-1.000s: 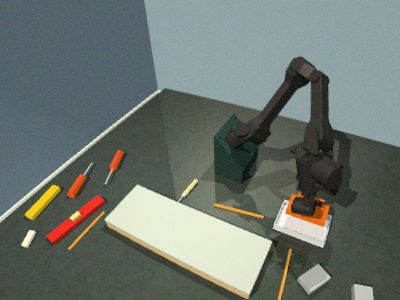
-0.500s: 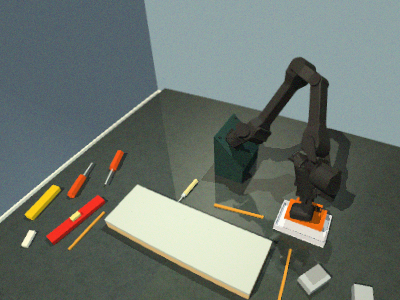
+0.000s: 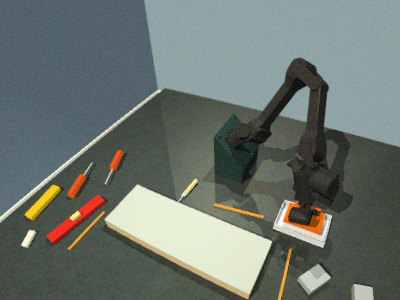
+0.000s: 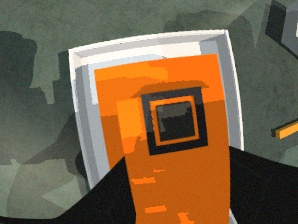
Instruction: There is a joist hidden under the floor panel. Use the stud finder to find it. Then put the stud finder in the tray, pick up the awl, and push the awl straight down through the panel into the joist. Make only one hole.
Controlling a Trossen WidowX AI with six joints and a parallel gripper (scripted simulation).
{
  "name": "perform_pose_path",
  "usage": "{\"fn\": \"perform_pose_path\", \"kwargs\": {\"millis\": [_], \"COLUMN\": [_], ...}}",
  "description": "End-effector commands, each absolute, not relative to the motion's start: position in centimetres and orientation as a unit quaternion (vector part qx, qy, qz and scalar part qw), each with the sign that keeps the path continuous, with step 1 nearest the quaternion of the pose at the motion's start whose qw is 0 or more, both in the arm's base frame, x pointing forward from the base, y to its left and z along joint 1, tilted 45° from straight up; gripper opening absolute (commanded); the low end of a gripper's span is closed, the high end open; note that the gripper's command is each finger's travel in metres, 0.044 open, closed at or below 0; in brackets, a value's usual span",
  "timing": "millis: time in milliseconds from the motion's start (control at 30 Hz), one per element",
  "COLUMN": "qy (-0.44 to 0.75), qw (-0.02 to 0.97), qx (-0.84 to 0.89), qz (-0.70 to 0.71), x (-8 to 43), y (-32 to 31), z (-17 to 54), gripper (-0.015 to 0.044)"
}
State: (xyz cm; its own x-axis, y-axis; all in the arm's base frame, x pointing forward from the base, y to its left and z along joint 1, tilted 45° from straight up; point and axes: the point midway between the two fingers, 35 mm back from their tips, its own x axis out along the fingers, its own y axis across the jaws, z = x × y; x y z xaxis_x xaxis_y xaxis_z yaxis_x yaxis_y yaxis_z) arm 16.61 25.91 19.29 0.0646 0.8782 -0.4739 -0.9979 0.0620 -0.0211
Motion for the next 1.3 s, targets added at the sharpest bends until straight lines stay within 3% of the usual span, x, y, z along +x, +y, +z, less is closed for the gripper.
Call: {"fn": "perform_pose_path", "kwargs": {"millis": [0,500,1067,1267], "qy": [0.171,0.171,0.174,0.172], "qw": [0.71,0.71,0.707,0.708], "qx": [-0.174,-0.172,-0.179,-0.176], "qz": [0.661,0.661,0.662,0.662], "x": [16.7,16.7,17.0,16.0], "y": [26.2,27.4,24.9,20.5], "z": [19.1,17.9,20.2,24.5], "gripper": [0.0,0.0,0.044,0.044]}}
